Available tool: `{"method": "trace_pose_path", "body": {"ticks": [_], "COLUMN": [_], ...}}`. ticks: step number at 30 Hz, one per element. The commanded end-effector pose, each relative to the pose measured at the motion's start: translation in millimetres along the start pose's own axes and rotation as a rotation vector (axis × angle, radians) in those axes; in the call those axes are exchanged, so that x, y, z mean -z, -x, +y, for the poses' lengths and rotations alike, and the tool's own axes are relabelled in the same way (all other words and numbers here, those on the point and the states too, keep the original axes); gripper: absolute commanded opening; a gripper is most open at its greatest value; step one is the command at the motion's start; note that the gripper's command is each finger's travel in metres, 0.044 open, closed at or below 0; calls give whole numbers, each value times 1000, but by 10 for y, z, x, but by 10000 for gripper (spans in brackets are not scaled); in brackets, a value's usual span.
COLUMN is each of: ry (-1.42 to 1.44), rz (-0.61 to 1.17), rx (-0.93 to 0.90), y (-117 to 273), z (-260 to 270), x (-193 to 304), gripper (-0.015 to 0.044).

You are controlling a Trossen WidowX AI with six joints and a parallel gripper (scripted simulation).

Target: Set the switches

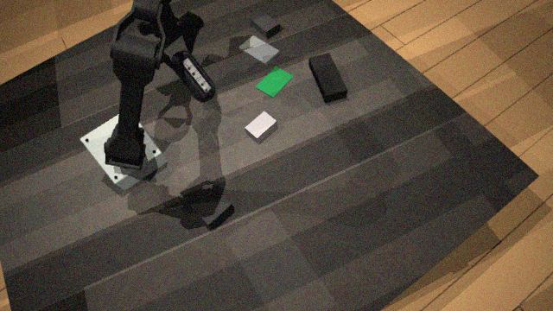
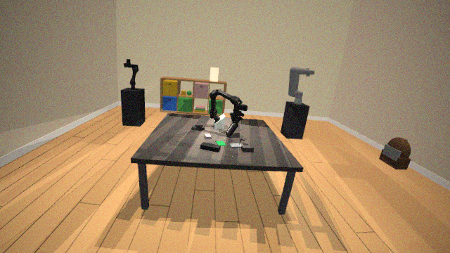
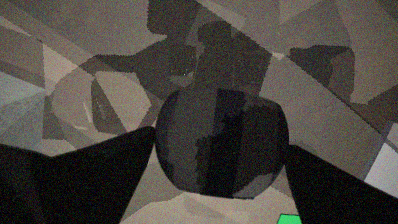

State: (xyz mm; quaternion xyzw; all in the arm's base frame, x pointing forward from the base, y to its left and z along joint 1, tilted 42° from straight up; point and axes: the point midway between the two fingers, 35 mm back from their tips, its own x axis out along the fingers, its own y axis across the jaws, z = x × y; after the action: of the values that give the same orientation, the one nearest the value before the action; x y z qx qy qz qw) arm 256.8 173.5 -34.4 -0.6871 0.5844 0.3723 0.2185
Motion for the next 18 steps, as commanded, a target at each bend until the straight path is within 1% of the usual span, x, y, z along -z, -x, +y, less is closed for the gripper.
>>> {"method": "trace_pose_path", "body": {"ticks": [1, 18], "ry": [4, 4], "rz": [12, 13], "rx": [4, 3], "y": [13, 50], "z": [-4, -5], "x": [59, 192], "gripper": [336, 336]}}
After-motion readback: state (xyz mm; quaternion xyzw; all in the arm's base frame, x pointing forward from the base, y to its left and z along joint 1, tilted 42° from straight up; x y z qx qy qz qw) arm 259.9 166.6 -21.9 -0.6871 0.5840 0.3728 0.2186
